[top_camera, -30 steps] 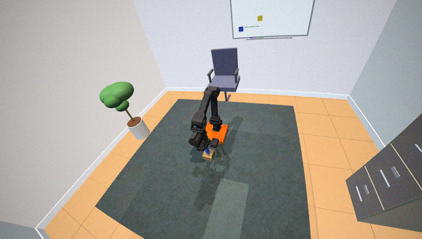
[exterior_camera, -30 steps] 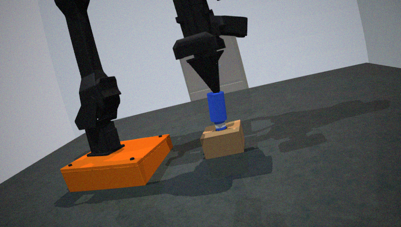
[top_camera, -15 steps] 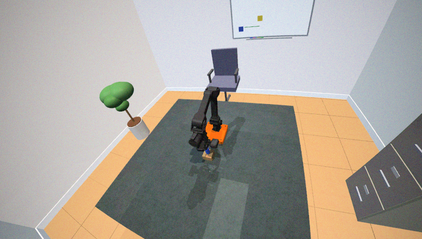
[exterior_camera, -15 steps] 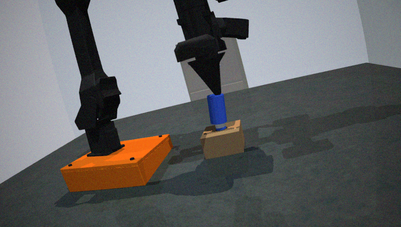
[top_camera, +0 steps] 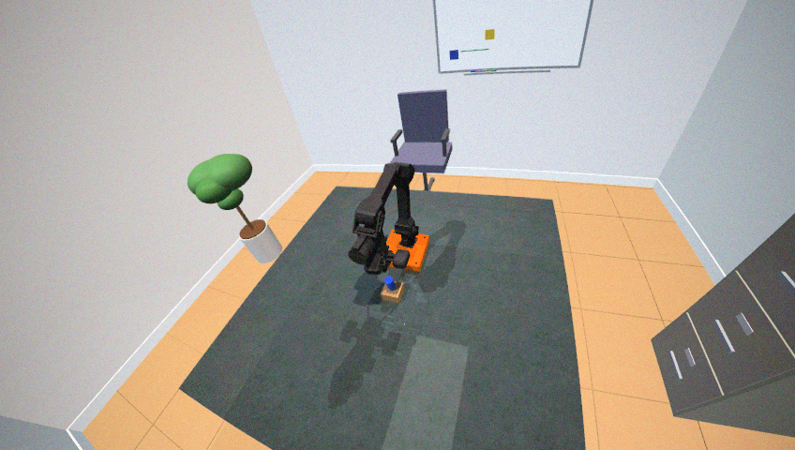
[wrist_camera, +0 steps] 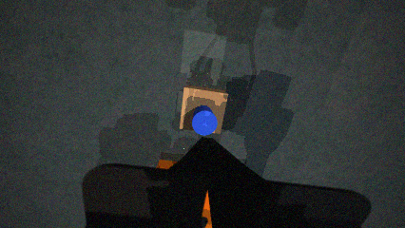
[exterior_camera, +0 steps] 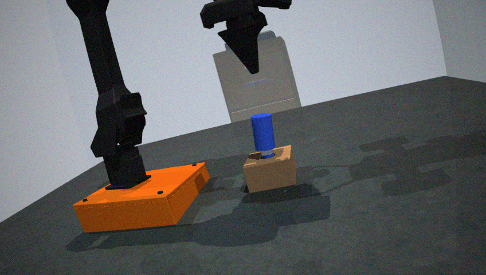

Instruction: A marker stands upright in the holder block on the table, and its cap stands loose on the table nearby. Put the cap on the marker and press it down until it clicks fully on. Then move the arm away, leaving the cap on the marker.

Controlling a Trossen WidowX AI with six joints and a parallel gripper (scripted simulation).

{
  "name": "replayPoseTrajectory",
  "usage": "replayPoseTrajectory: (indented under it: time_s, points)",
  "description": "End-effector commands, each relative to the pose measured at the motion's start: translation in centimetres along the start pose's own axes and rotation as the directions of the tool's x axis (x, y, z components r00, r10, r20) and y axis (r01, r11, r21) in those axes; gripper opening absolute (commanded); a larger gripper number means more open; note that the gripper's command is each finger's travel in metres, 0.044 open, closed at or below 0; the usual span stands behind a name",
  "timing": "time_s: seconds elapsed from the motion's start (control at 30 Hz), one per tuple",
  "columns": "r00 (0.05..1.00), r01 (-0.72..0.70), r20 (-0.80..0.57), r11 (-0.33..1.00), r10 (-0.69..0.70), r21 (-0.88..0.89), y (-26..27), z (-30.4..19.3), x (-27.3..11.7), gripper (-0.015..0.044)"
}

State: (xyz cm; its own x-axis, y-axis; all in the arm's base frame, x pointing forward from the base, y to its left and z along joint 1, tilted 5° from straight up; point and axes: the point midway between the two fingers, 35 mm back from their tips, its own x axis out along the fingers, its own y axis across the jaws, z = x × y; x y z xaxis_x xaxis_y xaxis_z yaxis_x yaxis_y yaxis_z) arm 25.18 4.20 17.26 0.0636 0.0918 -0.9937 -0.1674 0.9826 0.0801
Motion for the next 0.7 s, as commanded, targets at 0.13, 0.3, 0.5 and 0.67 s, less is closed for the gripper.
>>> replayPoseTrajectory:
  time_s: [0.13, 0.3, 0.5, 0.67]
  points:
    - [1.0, 0.009, 0.006, 1.0, -0.008, -0.013, -0.12, -0.21, -2.85, 0.0026]
    - [1.0, 0.009, 0.006, 1.0, -0.008, -0.013, -0.12, -0.21, -2.85, 0.0158]
    - [1.0, 0.009, 0.006, 1.0, -0.008, -0.013, -0.12, -0.21, -2.85, 0.0315]
    - [1.0, 0.009, 0.006, 1.0, -0.008, -0.013, -0.12, -0.21, -2.85, 0.044]
